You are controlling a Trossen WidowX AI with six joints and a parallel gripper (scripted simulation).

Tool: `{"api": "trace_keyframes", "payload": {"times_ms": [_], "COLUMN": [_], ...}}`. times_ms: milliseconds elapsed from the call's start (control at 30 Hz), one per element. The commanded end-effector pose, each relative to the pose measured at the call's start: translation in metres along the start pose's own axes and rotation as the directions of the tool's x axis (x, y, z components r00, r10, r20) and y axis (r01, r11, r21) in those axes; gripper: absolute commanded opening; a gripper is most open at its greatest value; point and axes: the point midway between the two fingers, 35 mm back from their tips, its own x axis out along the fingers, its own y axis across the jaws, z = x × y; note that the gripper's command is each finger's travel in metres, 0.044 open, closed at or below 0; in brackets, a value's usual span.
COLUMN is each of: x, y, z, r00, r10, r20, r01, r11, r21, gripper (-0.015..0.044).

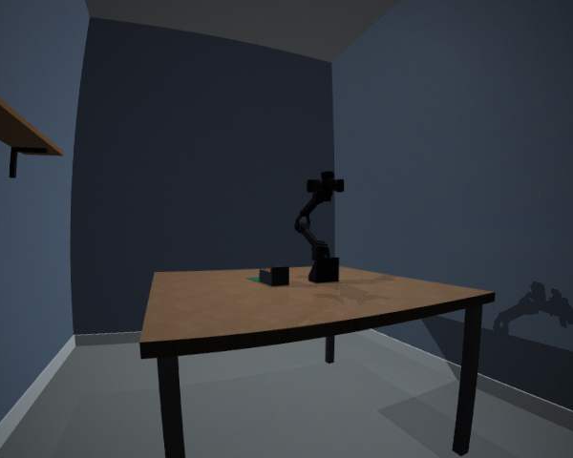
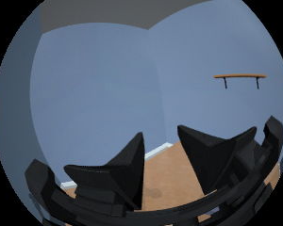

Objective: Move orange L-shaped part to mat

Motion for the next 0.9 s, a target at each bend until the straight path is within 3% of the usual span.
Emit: {"api": "trace_keyframes", "payload": {"times_ms": [0,167,333,467,600,667,867], "x": [0.047,0.085,0.091,0.076,0.048,0.042,0.042], "y": [-0.037,-0.090,-0.141,-0.173,-0.198,-0.202,-0.202], "z": [-0.047,-0.124,-0.207,-0.268,-0.320,-0.328,-0.335], "r00": [0.961,0.782,0.475,0.191,-0.107,-0.160,-0.159], "r10": [-0.107,-0.197,-0.199,-0.126,-0.011,0.011,0.011], "r20": [-0.255,-0.592,-0.857,-0.973,-0.994,-0.987,-0.987], "r01": [0.124,0.310,0.510,0.646,0.742,0.753,0.753], "r11": [0.991,0.946,0.856,0.763,0.665,0.648,0.648], "r21": [0.053,0.094,0.083,0.028,-0.087,-0.115,-0.114], "gripper": [0.0180,0.0180,0.0180,0.0180,0.0180,0.0180,0.0180]}}
